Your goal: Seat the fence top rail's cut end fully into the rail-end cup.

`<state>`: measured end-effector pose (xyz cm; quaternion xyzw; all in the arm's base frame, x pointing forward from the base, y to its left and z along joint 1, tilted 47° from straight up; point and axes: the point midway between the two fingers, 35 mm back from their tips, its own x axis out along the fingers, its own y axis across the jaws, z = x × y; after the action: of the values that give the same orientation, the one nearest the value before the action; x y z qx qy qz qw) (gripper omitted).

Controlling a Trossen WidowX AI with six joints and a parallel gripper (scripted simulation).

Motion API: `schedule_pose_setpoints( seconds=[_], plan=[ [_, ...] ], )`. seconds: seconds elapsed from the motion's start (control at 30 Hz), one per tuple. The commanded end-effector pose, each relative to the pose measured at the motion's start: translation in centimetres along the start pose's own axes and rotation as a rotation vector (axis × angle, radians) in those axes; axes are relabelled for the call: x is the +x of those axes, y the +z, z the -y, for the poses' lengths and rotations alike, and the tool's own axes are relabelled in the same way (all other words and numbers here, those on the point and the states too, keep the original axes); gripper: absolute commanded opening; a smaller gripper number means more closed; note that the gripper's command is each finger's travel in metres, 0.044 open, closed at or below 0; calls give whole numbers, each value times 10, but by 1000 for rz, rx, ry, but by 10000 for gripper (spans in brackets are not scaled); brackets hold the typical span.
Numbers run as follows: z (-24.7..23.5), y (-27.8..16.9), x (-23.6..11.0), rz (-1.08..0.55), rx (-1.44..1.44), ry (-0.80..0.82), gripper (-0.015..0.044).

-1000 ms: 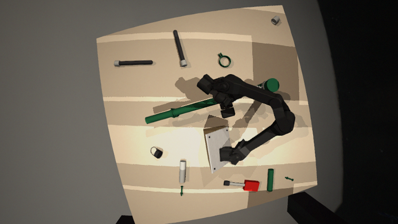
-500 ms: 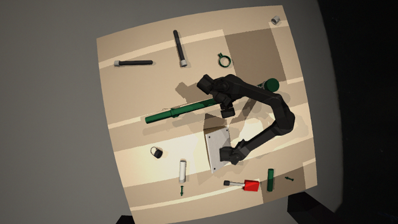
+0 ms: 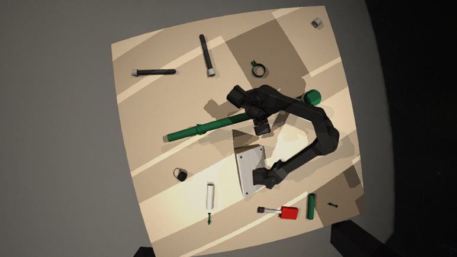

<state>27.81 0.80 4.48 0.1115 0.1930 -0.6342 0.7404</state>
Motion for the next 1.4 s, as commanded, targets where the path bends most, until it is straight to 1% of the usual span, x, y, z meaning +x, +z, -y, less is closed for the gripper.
schedule_pose_setpoints(
  seconds=[0.0,1.37],
  plan=[
    [-1,5,-2,13,-3,7,0],
    [-1,5,-1,6,-7,-6,0]
  ],
)
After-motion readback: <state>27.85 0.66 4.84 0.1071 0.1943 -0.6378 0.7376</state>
